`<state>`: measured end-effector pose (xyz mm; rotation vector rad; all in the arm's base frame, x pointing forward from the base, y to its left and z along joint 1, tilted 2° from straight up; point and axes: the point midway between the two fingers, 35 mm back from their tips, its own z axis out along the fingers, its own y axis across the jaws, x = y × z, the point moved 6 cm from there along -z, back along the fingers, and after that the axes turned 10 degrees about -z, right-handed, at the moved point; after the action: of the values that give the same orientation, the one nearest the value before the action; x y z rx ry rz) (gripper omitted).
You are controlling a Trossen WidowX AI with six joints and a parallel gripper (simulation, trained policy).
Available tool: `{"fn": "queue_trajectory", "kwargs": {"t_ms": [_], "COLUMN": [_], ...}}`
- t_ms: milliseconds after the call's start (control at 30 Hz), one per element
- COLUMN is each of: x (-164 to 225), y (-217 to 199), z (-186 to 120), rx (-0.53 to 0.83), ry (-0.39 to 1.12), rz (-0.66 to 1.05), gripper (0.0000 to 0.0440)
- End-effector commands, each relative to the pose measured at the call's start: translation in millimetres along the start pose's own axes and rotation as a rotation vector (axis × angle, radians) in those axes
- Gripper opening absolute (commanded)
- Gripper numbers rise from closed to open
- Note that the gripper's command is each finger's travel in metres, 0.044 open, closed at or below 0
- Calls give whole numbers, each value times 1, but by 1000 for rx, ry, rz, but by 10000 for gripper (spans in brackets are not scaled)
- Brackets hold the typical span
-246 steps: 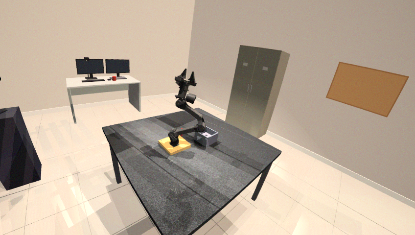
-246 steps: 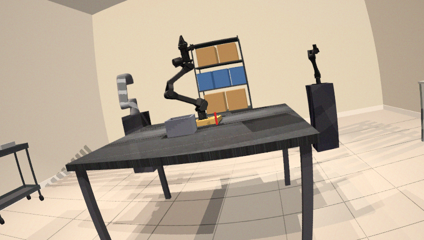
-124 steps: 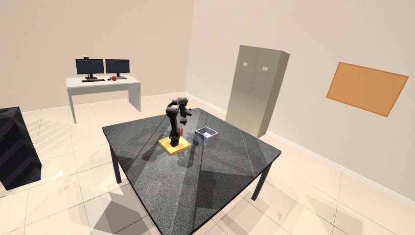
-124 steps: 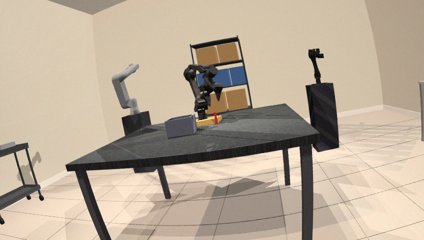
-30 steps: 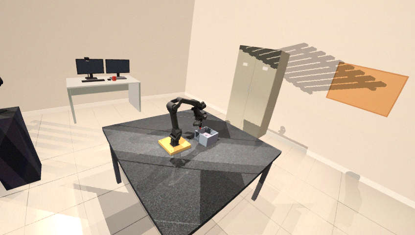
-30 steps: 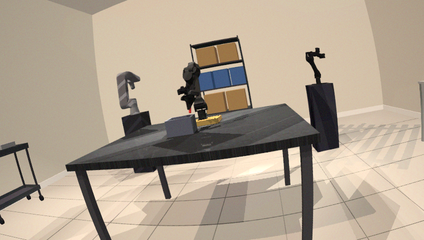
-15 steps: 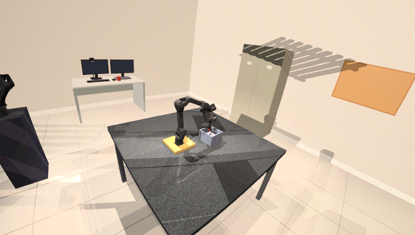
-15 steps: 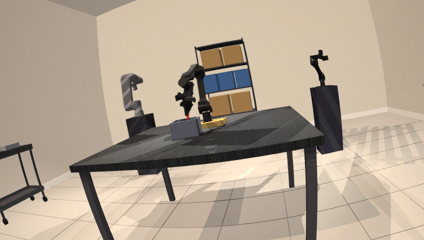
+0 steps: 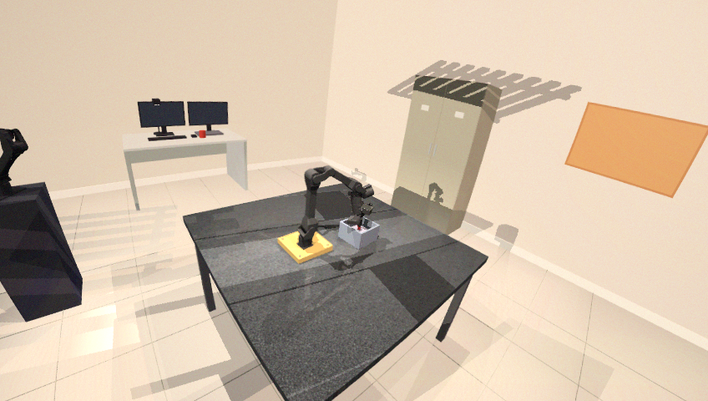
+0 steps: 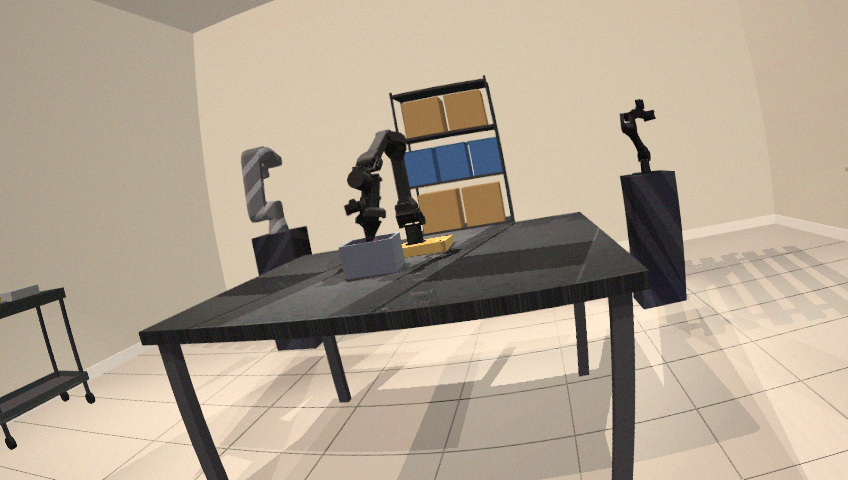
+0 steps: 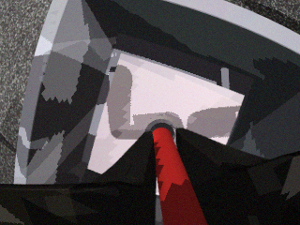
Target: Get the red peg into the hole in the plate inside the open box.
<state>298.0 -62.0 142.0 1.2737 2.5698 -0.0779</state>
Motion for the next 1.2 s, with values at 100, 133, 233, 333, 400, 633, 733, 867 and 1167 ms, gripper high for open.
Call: {"fn": "queue_trajectory", "kwargs": {"t_ms": [100,133,233,333,400,633,733,867,1167], "x": [-3,-3,-5,-9,-14,-28,-34,-42,-58], "y": [-1,-1,0,2,4,13,16,18,20], "z": [16,18,20,20,20,21,23,24,28], "rx": [30,35,50,58,56,47,47,48,52], "ry": [35,41,55,58,54,59,62,69,92], "rz": [-40,-43,-52,-61,-67,-91,-99,-107,-120], "gripper": [150,152,153,154,152,152,149,143,123]}}
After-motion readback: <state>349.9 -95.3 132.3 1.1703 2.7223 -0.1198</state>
